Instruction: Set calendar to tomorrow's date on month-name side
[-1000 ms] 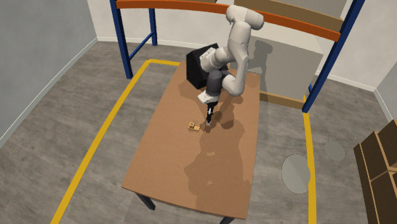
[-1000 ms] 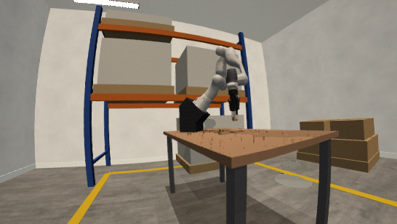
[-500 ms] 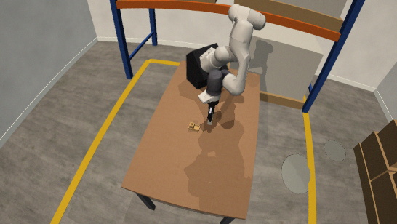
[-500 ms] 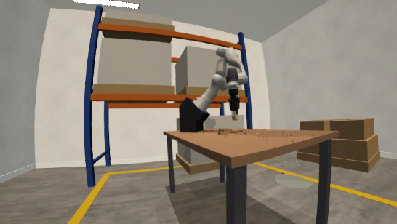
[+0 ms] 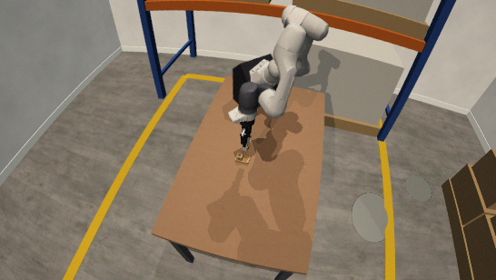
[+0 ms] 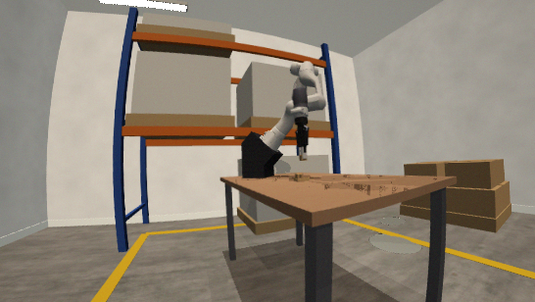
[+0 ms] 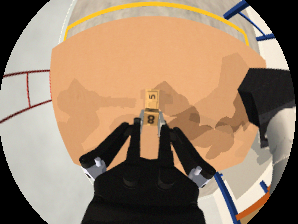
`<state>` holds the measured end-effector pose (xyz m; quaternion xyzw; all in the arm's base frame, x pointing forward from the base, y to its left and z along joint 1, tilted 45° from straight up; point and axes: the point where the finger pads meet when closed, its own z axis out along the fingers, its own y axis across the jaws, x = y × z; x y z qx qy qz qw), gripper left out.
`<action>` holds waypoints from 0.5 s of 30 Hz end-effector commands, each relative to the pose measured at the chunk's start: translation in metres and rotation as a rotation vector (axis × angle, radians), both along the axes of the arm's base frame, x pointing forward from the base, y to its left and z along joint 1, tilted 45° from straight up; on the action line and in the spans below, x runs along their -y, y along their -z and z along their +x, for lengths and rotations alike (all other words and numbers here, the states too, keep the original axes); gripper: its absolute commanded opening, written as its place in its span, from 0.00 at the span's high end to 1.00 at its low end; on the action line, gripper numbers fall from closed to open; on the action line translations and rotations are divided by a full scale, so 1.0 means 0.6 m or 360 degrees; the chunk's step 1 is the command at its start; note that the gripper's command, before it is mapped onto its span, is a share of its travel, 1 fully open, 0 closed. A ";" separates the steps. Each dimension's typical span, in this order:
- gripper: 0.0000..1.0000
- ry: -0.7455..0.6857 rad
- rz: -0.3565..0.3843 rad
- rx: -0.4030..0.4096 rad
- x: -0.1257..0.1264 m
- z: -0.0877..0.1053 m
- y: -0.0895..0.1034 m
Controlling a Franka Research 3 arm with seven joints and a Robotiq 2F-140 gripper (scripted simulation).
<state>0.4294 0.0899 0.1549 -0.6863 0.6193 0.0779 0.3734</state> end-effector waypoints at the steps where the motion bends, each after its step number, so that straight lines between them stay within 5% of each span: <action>1: 0.83 -0.0098 -0.0024 0.0062 -0.004 -0.002 0.000; 15: 0.83 -0.0098 -0.0023 0.0062 -0.011 0.003 0.009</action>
